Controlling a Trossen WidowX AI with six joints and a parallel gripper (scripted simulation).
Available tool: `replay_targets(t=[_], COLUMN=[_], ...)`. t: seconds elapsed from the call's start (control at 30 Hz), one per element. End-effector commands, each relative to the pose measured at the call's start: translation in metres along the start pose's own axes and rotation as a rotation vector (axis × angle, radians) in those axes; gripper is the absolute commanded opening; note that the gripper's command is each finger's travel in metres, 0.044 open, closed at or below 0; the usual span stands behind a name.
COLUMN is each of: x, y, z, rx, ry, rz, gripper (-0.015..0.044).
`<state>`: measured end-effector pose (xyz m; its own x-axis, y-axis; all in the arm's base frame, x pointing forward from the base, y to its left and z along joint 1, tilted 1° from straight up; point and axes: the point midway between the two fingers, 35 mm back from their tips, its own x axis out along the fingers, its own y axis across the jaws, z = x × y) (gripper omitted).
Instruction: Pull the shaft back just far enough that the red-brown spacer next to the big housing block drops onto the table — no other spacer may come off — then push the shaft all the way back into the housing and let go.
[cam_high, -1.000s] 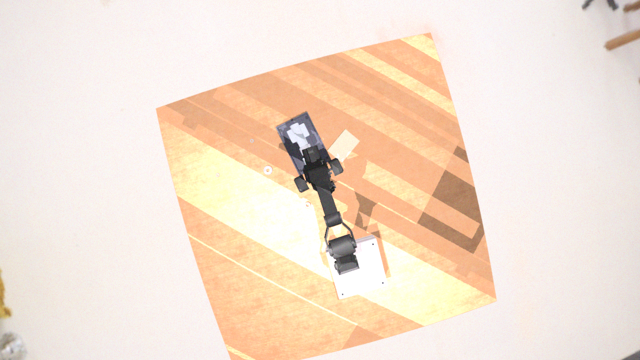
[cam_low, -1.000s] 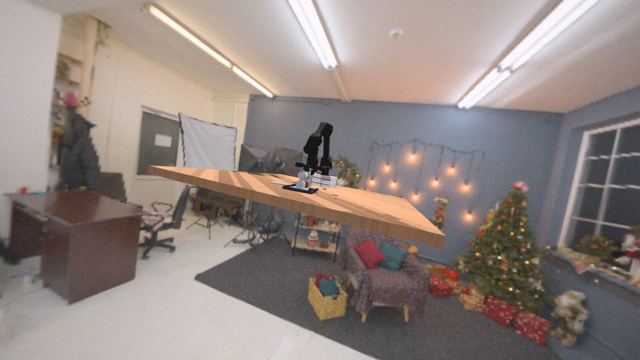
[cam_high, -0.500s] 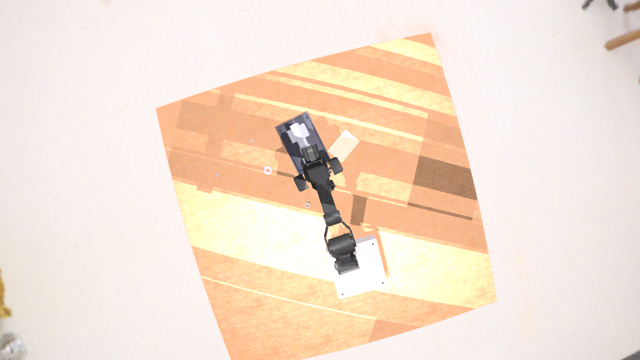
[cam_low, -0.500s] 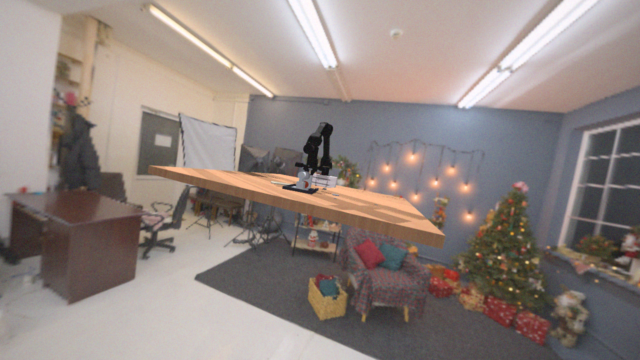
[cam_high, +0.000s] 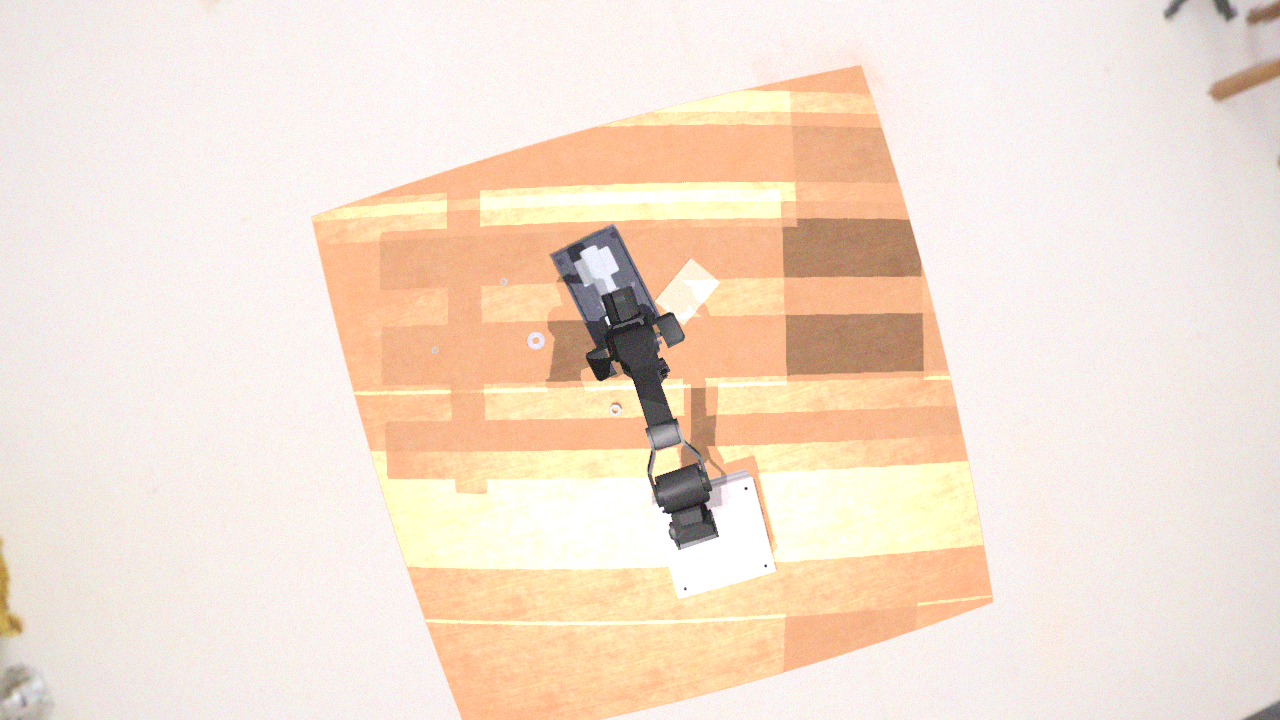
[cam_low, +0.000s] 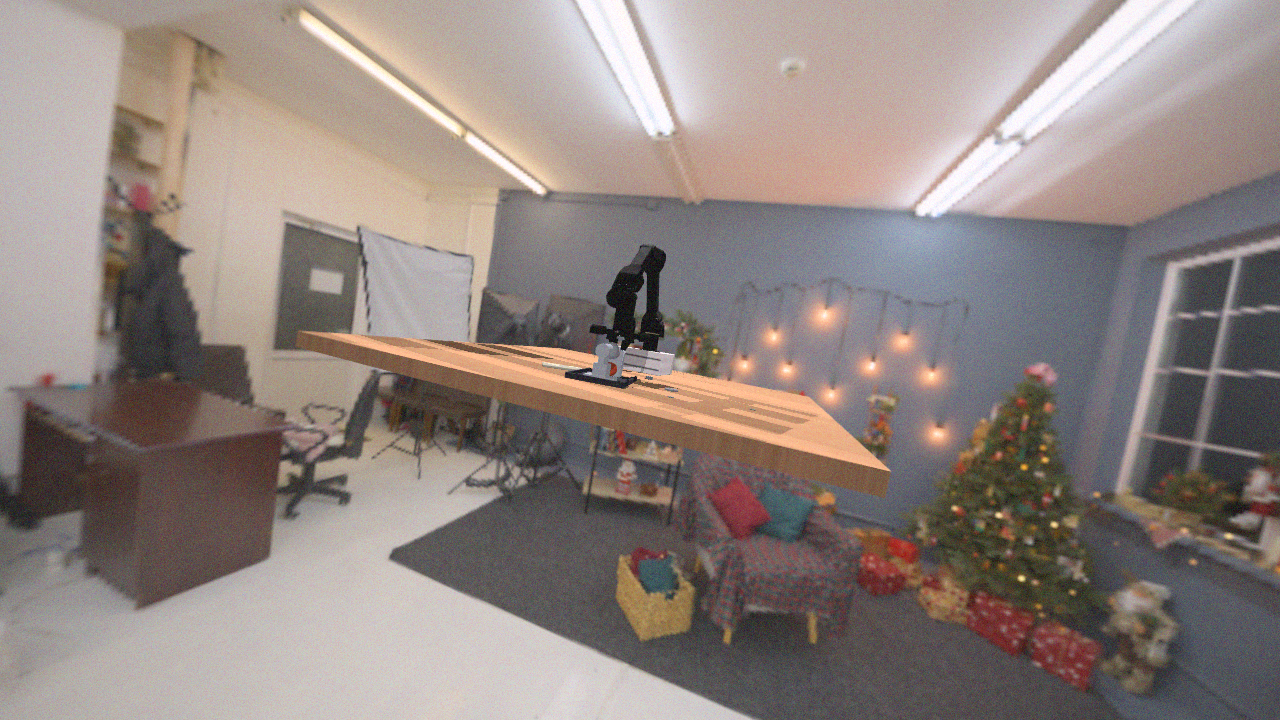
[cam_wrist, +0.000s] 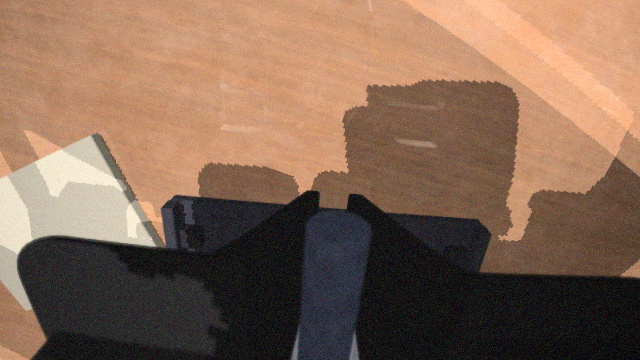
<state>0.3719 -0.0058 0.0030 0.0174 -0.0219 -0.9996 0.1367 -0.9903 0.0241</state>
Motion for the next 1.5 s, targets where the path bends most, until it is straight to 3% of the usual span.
replay_targets(t=[0.0,1.47], x=[-0.0019,-0.0022], y=[-0.0002,-0.0002], z=[-0.0056,-0.0152], rx=[0.001,0.001], ry=[0.015,0.016], rz=[-0.002,-0.002], gripper=[0.0,0.0])
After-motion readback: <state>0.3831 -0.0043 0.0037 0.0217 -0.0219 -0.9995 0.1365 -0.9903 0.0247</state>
